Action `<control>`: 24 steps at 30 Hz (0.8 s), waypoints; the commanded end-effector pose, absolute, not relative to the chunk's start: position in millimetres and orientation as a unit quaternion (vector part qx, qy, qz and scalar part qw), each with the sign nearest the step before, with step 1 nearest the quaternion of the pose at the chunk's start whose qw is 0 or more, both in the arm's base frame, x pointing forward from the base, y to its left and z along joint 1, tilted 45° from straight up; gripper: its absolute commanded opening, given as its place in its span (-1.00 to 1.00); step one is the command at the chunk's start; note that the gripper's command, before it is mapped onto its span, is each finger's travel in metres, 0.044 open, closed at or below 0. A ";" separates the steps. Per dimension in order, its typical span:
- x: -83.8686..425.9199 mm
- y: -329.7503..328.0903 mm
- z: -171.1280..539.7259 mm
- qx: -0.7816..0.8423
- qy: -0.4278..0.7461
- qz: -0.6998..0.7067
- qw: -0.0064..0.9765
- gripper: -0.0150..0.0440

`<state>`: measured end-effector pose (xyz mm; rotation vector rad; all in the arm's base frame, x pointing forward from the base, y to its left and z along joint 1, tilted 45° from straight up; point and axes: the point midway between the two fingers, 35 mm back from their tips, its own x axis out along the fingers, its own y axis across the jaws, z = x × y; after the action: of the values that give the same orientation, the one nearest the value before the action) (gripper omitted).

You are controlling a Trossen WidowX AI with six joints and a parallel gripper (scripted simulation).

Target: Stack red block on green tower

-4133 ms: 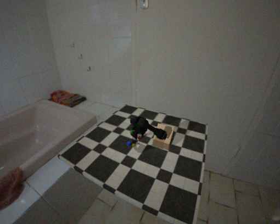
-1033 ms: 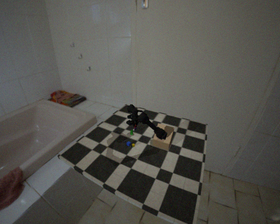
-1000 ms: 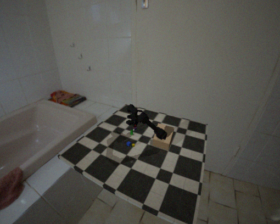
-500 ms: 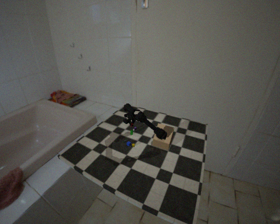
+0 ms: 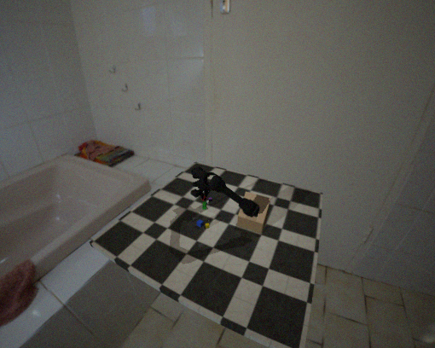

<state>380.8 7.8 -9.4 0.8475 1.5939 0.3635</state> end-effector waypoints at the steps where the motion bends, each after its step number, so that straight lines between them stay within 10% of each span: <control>1: 378.0 19.6 -20.2 0.369 0.692 0.158 0.600 -0.49; 24: 377.5 28.6 -29.1 0.369 0.692 0.158 0.599 -0.49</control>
<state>378.4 27.3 -28.4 0.8490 1.6017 0.3671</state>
